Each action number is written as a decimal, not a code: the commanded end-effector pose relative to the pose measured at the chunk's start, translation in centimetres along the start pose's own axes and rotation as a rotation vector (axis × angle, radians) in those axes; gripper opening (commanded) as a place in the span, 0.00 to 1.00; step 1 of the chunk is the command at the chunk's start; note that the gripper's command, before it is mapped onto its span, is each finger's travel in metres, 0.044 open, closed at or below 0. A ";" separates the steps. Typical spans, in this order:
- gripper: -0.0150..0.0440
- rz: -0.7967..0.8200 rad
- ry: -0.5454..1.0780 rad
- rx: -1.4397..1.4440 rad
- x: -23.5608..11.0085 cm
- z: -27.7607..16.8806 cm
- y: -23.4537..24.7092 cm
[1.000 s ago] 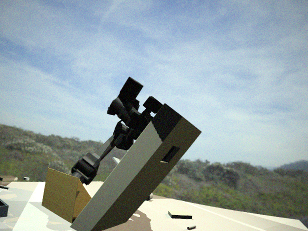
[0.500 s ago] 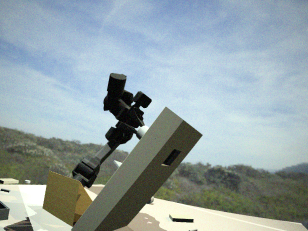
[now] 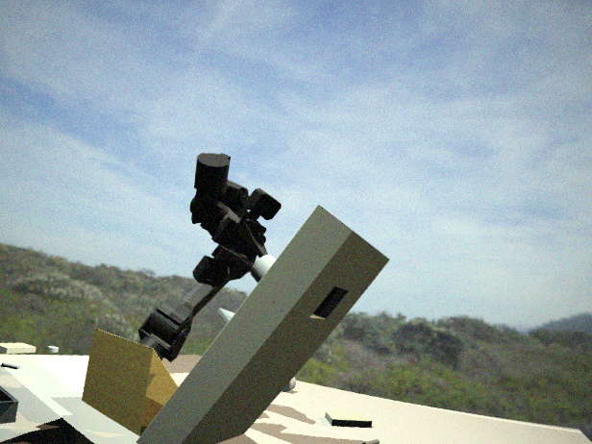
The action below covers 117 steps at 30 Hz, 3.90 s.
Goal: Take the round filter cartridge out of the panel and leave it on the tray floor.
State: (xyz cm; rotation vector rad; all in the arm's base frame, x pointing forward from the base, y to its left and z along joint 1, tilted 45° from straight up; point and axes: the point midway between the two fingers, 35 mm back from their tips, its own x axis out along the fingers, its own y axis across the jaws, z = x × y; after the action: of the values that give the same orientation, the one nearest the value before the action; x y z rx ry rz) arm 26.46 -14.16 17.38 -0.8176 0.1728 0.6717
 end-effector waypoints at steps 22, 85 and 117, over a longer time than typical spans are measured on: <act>0.42 0.001 0.000 0.002 0.6 0.2 4.2; 0.77 0.341 0.331 1.562 -1.0 0.8 3.1; 0.77 0.340 0.330 1.561 3.1 0.9 4.9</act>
State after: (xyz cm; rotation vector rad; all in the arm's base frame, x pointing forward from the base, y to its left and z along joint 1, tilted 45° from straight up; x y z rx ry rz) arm 25.58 -10.06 13.99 0.6342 1.0008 0.5035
